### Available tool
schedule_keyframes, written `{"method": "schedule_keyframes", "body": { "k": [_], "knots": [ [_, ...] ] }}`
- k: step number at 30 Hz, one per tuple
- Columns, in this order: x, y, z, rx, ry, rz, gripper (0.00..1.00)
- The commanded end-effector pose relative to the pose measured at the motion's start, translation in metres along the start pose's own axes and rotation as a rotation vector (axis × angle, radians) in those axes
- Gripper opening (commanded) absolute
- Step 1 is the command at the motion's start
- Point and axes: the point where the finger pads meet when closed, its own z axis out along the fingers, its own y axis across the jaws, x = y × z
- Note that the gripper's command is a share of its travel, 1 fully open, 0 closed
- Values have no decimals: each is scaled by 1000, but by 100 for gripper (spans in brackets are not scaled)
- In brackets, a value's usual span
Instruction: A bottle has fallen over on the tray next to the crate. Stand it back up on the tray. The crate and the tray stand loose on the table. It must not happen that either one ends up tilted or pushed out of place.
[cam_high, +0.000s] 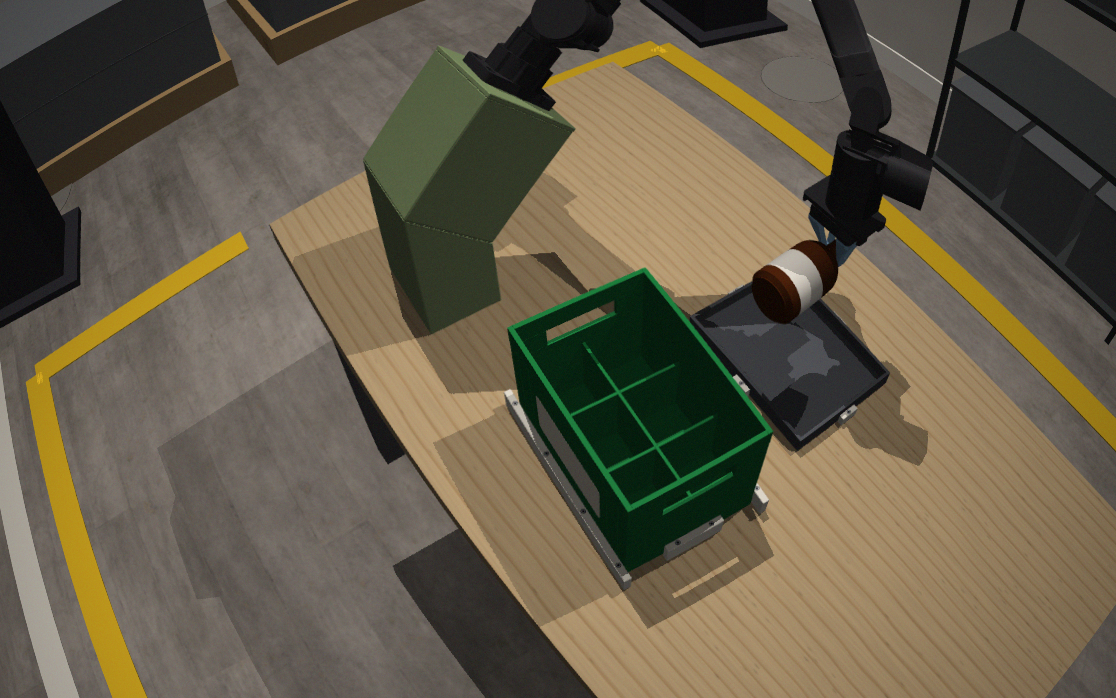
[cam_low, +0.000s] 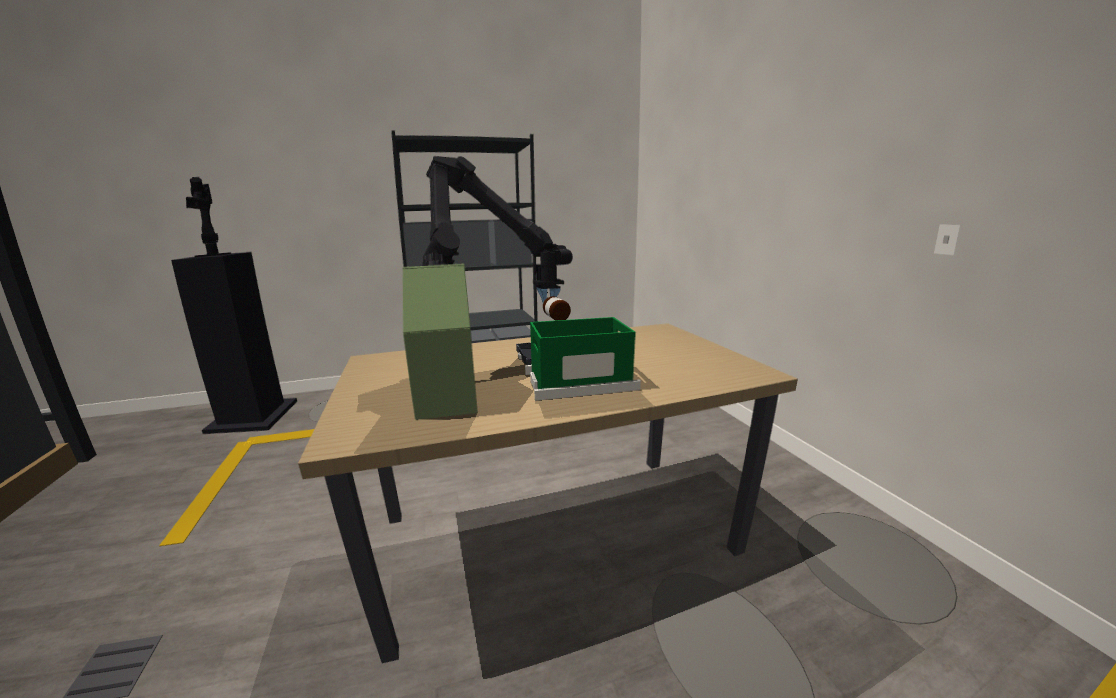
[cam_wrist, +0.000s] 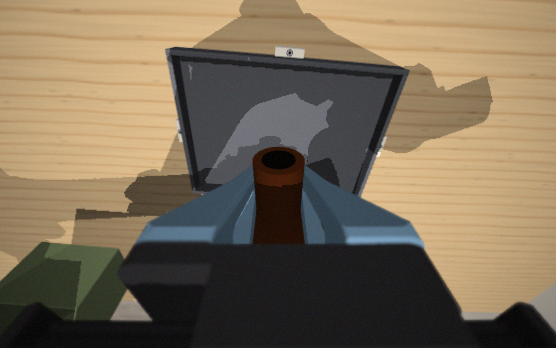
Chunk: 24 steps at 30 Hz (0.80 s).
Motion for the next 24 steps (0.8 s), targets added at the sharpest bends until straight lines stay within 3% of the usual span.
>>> {"method": "schedule_keyframes", "body": {
  "k": [1, 24],
  "knots": [
    [-9, -23, -28, 61, -14, -21, 0],
    [-9, -23, -38, 63, -14, -19, 0]
  ]
}}
